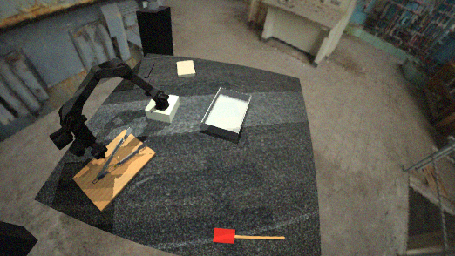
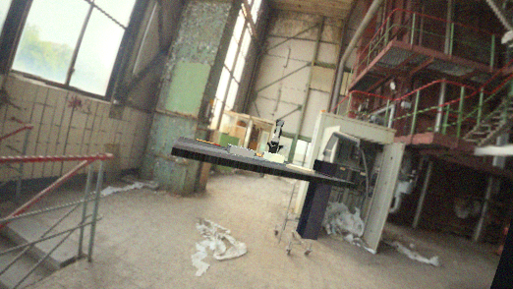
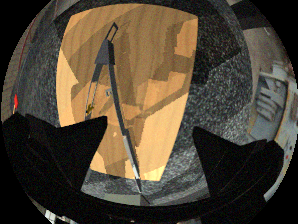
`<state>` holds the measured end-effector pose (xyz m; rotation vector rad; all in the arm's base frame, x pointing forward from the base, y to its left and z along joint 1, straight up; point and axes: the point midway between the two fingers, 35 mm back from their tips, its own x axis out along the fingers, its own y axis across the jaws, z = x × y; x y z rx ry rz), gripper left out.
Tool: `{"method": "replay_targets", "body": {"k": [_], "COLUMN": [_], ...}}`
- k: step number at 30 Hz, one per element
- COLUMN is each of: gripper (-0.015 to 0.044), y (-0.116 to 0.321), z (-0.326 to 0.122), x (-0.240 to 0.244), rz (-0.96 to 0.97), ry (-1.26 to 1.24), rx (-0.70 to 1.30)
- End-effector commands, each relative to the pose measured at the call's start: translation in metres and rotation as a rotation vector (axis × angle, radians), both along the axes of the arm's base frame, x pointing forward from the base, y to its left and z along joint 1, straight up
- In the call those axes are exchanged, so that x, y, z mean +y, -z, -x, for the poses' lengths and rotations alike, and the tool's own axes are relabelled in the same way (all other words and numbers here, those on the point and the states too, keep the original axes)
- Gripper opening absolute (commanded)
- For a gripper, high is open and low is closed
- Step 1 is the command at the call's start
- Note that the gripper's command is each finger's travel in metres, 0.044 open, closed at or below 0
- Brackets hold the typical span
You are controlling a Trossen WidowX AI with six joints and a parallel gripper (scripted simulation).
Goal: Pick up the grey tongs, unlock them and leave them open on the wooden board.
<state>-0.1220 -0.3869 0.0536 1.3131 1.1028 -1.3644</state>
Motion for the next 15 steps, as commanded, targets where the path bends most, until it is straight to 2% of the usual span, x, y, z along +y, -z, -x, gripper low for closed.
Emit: {"method": "replay_targets", "body": {"k": [1, 4, 10, 15], "gripper": [0.044, 0.044, 0.044, 0.044], "y": [-0.026, -0.035, -0.038, -0.075], "z": [0.061, 0.08, 0.08, 0.079], "x": [0.017, 0.026, 0.026, 0.031], "rz": [0.006, 0.006, 0.006, 0.005], "ry": [0.015, 0.015, 0.017, 0.035], "rx": [0.003, 0.005, 0.005, 0.007]}}
